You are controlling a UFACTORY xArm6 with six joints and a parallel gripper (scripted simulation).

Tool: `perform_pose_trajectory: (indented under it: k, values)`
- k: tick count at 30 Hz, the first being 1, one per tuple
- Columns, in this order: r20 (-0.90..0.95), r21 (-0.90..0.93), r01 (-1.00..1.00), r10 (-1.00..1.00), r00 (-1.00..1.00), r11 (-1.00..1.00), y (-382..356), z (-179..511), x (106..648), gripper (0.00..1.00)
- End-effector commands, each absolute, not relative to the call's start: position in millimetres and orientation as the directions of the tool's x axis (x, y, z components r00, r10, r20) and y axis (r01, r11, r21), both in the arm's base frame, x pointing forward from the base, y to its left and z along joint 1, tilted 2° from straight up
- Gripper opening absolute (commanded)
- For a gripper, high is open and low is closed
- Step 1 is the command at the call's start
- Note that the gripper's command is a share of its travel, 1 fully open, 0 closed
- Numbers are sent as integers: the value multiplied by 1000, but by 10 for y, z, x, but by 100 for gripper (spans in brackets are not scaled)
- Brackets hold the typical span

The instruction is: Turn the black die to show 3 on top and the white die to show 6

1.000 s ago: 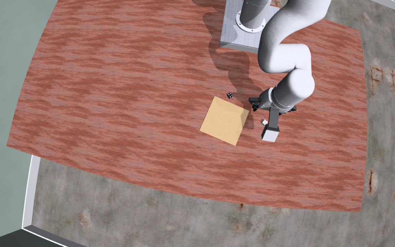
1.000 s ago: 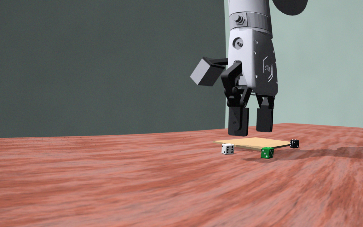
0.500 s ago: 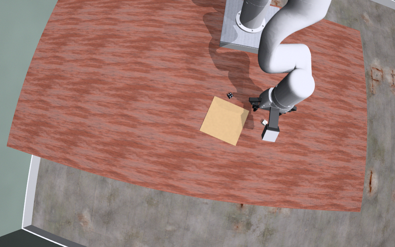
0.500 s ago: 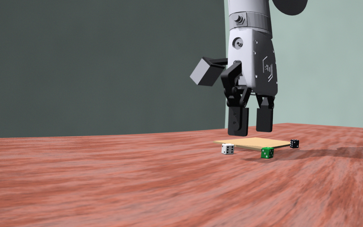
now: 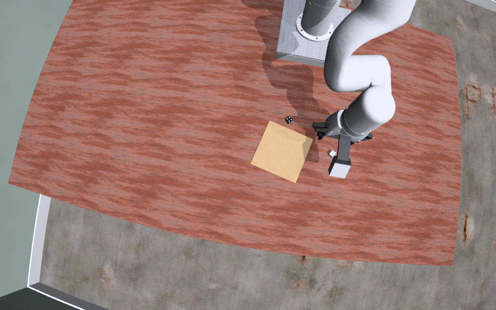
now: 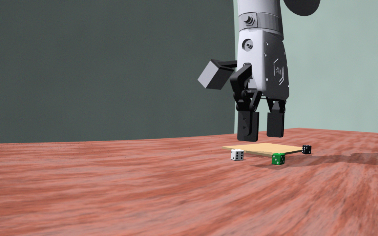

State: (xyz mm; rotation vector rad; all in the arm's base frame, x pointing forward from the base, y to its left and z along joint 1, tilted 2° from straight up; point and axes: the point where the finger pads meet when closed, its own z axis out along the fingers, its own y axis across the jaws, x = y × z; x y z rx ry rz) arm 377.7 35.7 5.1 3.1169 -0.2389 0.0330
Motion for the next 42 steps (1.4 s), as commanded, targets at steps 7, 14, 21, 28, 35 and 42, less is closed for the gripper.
perform_pose_trajectory:
  k: [7, 14, 21, 28, 35, 42]
  values:
    - [26, 13, -153, -152, 988, -988, 356, 63, 3818, 100]
    - [26, 13, -153, -152, 988, -988, 331, 70, 4113, 100]
    - [26, 13, -153, -152, 988, -988, 305, 78, 4426, 100]
    - [26, 13, -153, -152, 988, -988, 296, 81, 4535, 100]
    - [26, 13, -153, -152, 988, -988, 296, 81, 4536, 100]
    - [26, 13, -153, -152, 988, -988, 296, 81, 4536, 100]
